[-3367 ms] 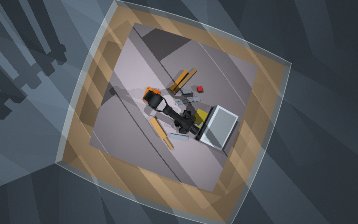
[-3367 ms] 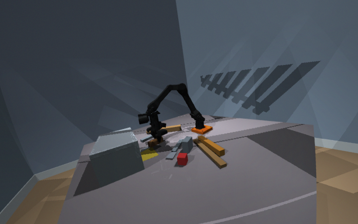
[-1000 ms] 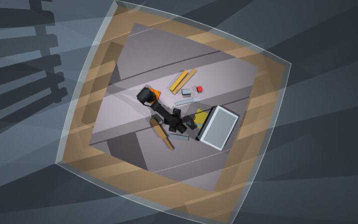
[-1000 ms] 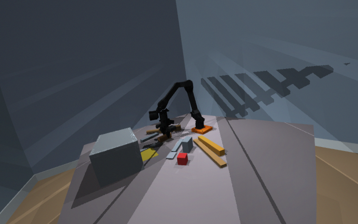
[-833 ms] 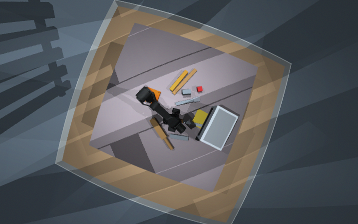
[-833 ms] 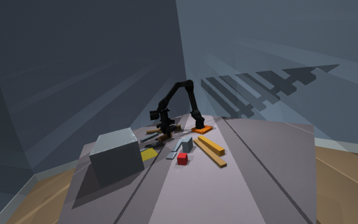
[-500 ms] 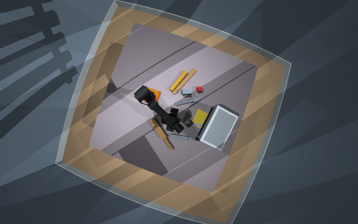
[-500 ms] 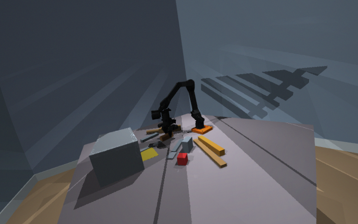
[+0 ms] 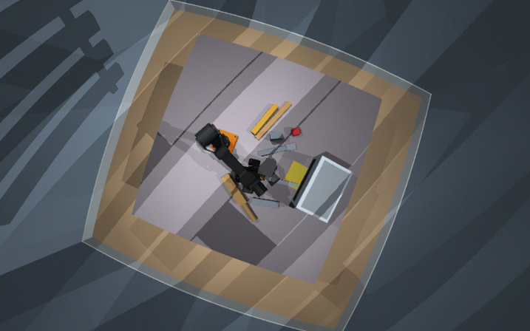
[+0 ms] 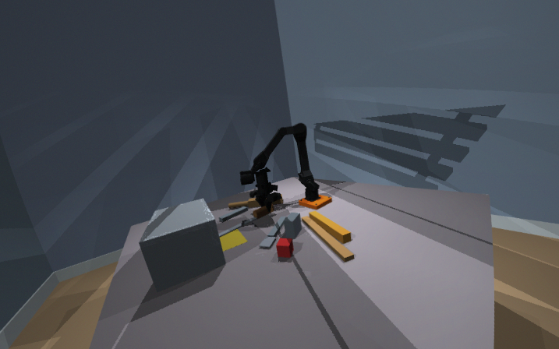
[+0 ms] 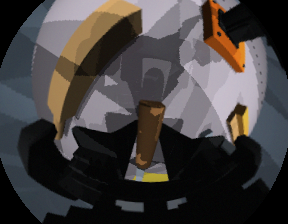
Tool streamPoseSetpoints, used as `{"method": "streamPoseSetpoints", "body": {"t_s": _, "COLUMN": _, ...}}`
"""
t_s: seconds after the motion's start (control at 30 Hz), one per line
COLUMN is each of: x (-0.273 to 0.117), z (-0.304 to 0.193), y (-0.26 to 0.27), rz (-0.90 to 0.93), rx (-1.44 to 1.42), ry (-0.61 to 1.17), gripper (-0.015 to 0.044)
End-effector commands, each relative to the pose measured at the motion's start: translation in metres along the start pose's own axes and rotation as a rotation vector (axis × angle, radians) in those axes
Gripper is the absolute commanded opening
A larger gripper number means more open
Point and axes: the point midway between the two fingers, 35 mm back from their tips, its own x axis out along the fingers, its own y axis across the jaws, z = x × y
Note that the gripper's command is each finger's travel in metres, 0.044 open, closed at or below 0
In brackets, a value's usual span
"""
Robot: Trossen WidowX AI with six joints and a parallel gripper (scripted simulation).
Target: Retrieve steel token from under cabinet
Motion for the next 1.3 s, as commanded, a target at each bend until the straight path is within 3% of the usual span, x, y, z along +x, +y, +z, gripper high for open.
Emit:
{"method": "streamPoseSetpoints", "body": {"t_s": 0.0, "x": 0.001, "z": 0.009, "y": 0.0, "rz": 0.0, "rx": 0.0, "ry": -0.004, "gripper": 0.0}}
{"method": "streamPoseSetpoints", "body": {"t_s": 0.8, "x": -0.003, "z": 0.013, "y": 0.014, "rz": 0.001, "rx": 0.0, "ry": -0.004, "gripper": 0.0}}
{"method": "streamPoseSetpoints", "body": {"t_s": 1.03, "x": -0.002, "z": 0.013, "y": 0.012, "rz": -0.002, "rx": -0.003, "ry": -0.005, "gripper": 0.0184}}
{"method": "streamPoseSetpoints", "body": {"t_s": 1.2, "x": -0.002, "z": 0.013, "y": 0.012, "rz": -0.001, "rx": -0.003, "ry": -0.005, "gripper": 0.02}}
{"method": "streamPoseSetpoints", "body": {"t_s": 1.27, "x": -0.002, "z": 0.013, "y": 0.012, "rz": 0.001, "rx": -0.003, "ry": -0.004, "gripper": 0.0253}}
